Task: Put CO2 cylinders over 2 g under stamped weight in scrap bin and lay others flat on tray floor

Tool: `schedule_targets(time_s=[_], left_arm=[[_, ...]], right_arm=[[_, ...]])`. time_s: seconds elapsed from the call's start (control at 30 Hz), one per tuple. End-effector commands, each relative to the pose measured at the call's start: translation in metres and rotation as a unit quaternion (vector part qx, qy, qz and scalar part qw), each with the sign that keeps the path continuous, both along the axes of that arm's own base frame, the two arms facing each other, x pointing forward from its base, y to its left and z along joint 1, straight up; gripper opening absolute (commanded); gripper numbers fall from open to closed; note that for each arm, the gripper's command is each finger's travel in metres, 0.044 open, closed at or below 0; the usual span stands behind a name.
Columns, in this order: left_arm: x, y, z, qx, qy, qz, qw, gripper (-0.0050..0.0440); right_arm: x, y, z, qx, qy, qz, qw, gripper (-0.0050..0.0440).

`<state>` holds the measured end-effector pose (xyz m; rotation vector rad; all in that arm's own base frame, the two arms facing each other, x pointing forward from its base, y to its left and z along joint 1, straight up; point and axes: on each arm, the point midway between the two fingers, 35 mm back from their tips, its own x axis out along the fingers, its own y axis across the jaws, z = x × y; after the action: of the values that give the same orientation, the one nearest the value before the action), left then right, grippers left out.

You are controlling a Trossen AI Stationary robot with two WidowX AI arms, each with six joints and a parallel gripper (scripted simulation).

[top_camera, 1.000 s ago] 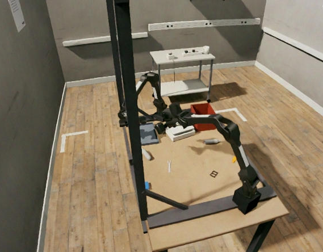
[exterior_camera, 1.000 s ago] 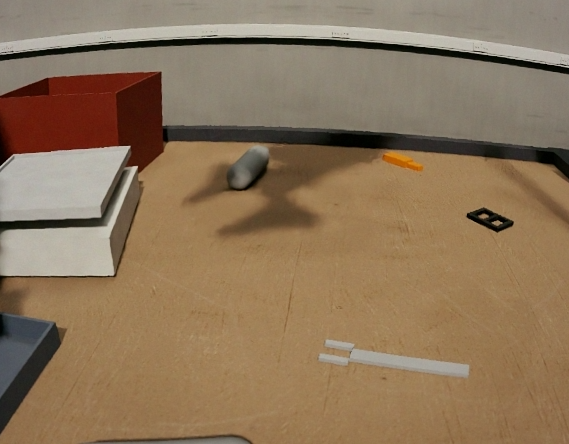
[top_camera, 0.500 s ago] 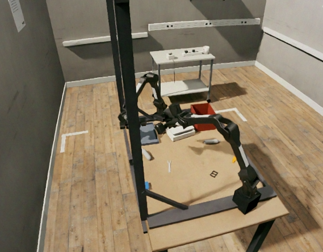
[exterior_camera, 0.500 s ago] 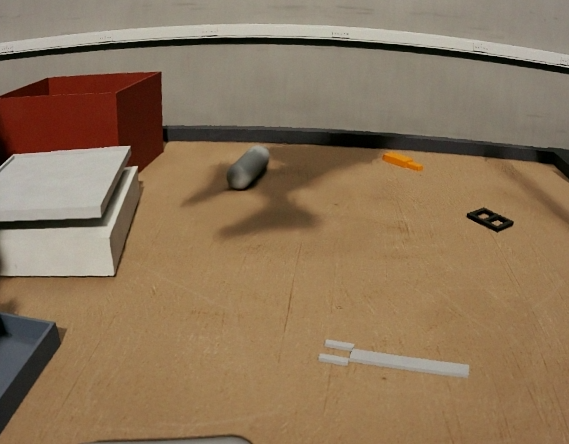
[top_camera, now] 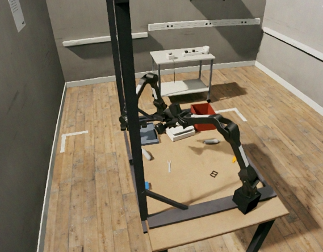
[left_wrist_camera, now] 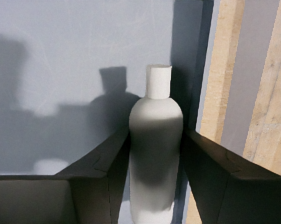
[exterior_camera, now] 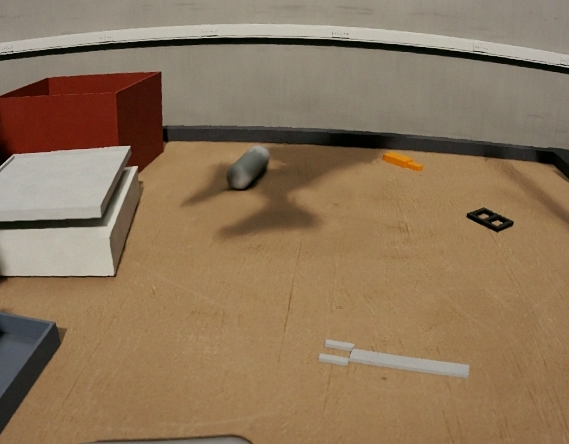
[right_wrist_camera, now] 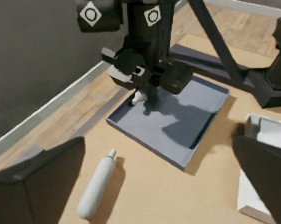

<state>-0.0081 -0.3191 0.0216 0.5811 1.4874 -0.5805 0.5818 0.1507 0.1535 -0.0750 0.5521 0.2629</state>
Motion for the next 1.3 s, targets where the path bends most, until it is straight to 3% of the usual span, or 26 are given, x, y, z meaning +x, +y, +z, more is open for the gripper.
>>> schedule_targets(time_s=[0.0, 0.13, 0.53, 0.57, 0.8, 0.97, 1.27], left_arm=[[-0.001, -0.001, -0.004, -0.003, 0.000, 0.000, 1.000, -0.0050], [-0.001, -0.014, 0.000, -0.013, 0.000, 0.000, 1.000, -0.0050], [-0.001, -0.011, 0.002, -0.014, 0.000, 0.000, 1.000, -0.0050], [-0.001, -0.011, 0.002, -0.014, 0.000, 0.000, 1.000, 0.0024], [-0.001, -0.011, 0.002, -0.014, 0.000, 0.000, 1.000, 0.0191], [-0.001, -0.011, 0.002, -0.014, 0.000, 0.000, 1.000, 0.0191], [-0.001, -0.012, 0.056, -0.025, 0.001, 0.000, 1.000, 0.0407]], right_arm=[[0.001, -0.001, 0.021, 0.005, -0.019, -0.002, 1.000, 0.0440], [0.001, -0.001, 0.021, 0.005, -0.019, -0.002, 1.000, 0.0440], [0.001, -0.001, 0.021, 0.005, -0.019, -0.002, 1.000, 0.0440], [0.001, -0.001, 0.021, 0.005, -0.019, -0.002, 1.000, 0.0440], [0.001, -0.001, 0.021, 0.005, -0.019, -0.002, 1.000, 0.0440], [0.001, -0.001, 0.021, 0.005, -0.019, -0.002, 1.000, 0.0440], [0.001, -0.001, 0.021, 0.005, -0.019, -0.002, 1.000, 0.0440]])
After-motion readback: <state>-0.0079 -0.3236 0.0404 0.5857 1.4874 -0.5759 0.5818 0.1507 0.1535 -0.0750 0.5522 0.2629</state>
